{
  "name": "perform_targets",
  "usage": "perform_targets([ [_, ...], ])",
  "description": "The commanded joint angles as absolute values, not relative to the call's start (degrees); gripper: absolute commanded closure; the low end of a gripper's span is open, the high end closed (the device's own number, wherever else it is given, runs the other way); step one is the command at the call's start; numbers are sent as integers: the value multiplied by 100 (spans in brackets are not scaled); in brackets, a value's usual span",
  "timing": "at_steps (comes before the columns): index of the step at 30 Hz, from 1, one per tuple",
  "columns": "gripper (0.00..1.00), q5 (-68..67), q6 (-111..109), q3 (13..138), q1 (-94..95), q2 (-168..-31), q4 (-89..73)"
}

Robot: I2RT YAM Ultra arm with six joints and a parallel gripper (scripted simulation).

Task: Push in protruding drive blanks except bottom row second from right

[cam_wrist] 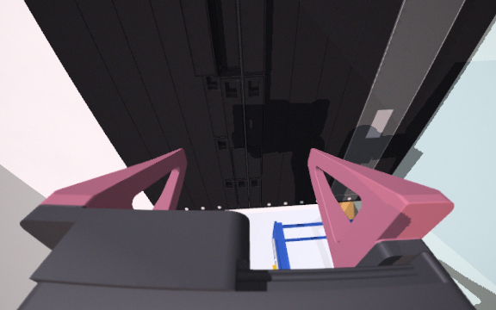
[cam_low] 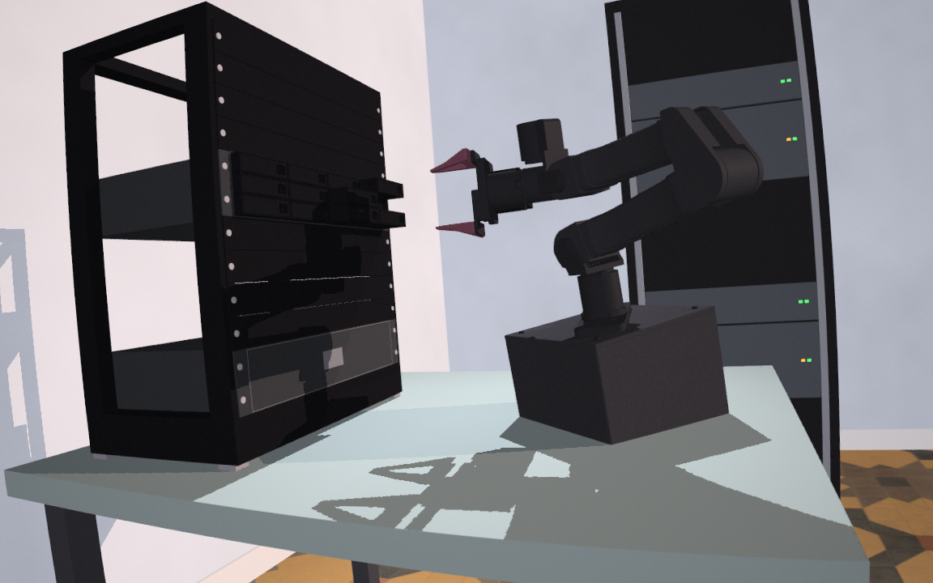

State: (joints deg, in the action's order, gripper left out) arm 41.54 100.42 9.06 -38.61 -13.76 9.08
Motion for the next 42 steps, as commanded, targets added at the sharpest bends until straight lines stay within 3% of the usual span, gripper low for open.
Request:
perform_targets([
  [1, 0, 3382, 9850, 1146, -3395, -1692, 1224],
  [15, 0, 2103, 9710, 1284, -2207, -2577, 1917],
  [42, 0, 2002, 9690, 1285, -2130, -2696, 2044],
])
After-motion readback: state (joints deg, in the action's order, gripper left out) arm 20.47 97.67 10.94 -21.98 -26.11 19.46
